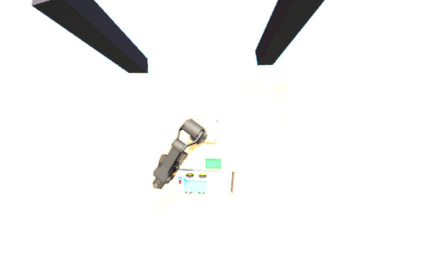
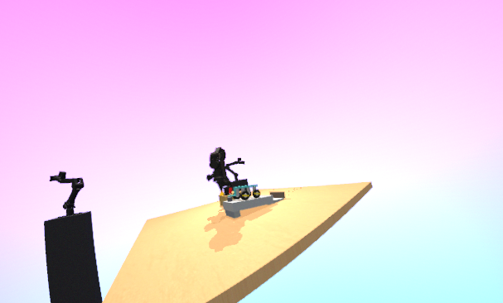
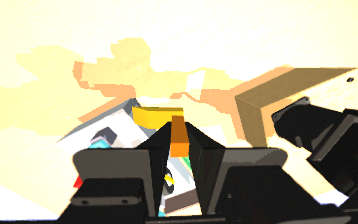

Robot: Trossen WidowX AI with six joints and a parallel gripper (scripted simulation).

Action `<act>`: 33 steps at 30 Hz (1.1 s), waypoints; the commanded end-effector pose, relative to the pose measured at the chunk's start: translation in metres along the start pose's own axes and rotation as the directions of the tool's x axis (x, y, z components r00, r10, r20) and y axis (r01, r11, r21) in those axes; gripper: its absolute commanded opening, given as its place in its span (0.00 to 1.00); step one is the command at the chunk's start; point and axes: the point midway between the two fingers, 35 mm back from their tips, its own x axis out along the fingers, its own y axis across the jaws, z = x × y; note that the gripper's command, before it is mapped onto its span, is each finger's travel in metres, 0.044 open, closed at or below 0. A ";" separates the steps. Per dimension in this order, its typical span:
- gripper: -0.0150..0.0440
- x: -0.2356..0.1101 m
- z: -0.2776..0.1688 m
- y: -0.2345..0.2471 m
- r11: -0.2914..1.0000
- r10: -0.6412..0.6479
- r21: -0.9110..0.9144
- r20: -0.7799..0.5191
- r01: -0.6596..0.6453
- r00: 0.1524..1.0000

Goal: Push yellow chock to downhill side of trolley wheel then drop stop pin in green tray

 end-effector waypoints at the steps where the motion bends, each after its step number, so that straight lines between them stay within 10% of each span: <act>1: 0.25 -0.014 -0.001 0.004 1.000 0.016 0.000 -0.004 -0.016 1.000; 12: 0.25 -0.024 -0.002 0.006 1.000 0.016 -0.022 -0.004 -0.016 1.000; 33: 0.25 -0.024 -0.002 0.006 0.752 0.018 -0.660 -0.003 -0.015 1.000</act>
